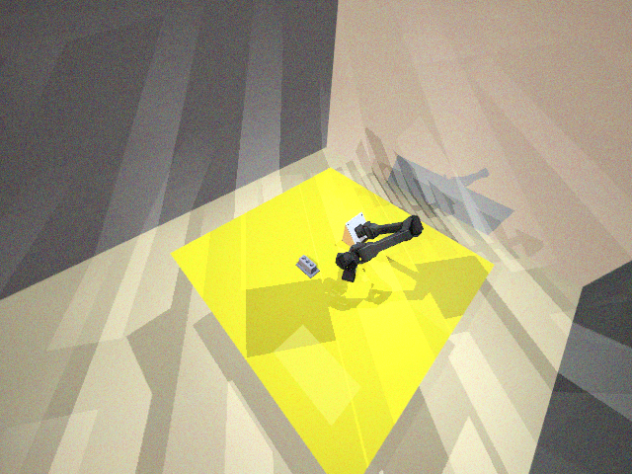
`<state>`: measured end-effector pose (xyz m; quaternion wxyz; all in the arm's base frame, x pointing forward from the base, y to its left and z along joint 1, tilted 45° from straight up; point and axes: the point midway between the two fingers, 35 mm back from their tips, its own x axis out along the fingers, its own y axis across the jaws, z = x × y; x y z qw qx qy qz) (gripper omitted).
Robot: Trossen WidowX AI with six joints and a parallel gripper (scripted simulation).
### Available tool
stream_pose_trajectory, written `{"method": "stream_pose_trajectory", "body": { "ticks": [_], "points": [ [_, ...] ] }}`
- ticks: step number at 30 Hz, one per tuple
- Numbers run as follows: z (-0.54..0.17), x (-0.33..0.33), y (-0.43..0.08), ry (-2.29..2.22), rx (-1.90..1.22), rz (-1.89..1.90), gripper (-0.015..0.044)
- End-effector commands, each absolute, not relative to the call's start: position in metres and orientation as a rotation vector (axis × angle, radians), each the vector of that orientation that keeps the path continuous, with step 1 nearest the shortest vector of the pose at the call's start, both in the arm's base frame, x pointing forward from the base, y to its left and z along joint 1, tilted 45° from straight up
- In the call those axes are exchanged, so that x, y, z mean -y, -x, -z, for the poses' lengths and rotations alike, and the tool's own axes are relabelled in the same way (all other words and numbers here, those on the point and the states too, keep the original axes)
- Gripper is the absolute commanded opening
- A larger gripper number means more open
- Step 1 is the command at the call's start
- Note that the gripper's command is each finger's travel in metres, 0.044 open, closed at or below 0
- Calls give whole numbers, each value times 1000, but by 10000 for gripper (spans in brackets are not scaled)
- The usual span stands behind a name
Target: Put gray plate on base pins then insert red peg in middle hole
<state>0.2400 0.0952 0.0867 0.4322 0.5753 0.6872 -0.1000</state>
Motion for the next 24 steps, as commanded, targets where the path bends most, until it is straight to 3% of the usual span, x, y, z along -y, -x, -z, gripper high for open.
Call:
{"method": "stream_pose_trajectory", "body": {
  "ticks": [1, 24],
  "points": [
    [-89, -93, -241, -1437, -1713, 249, 0],
    [-136, -43, -245, -1430, -1710, 260, 0]
  ]
}}
